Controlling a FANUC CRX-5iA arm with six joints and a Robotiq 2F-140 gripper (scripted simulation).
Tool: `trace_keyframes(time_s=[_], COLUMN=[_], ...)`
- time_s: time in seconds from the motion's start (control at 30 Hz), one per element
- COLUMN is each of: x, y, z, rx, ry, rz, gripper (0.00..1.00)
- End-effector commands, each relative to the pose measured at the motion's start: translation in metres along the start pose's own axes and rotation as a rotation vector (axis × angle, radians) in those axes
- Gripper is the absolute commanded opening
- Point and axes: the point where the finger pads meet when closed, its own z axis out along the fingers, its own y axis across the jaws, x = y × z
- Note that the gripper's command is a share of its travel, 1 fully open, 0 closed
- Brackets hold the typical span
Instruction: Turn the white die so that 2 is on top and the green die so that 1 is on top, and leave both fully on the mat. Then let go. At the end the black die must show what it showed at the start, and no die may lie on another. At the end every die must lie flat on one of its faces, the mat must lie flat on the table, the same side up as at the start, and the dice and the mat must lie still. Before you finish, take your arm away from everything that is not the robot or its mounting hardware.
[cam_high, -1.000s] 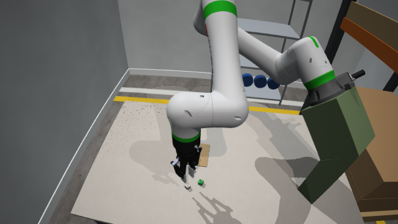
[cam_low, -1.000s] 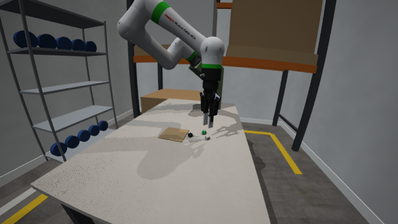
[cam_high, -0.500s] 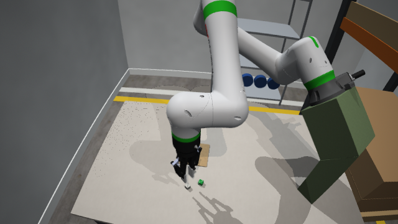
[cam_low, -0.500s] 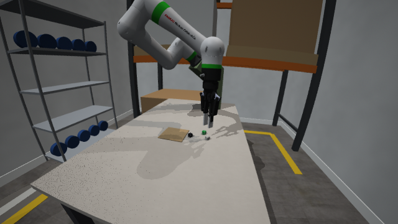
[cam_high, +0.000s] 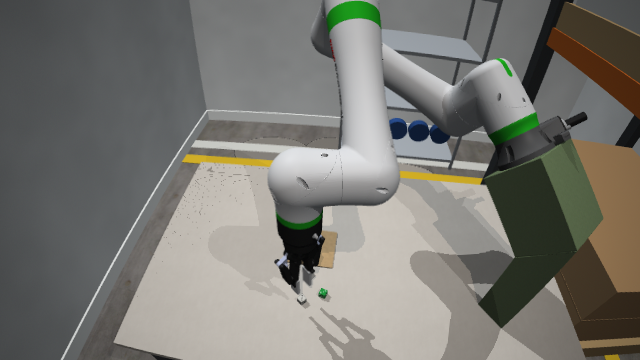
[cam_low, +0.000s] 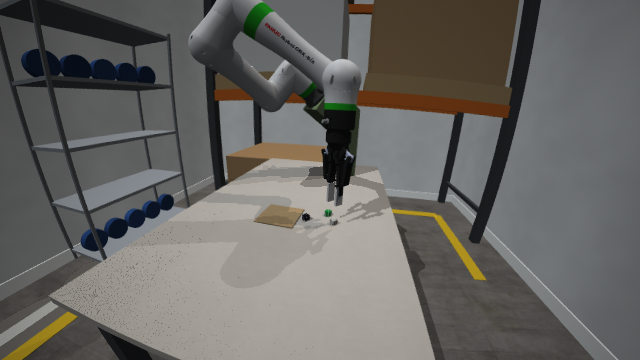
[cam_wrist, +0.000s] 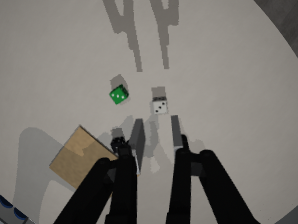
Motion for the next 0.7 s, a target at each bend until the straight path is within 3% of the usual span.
trace_keyframes(time_s=[0.0,0.67], x=[0.0,-0.001], y=[0.0,0.001], z=[0.0,0.02], rx=[0.0,0.0], ry=[0.0,-0.003], rz=[0.0,0.001], gripper=[0.21,0.21])
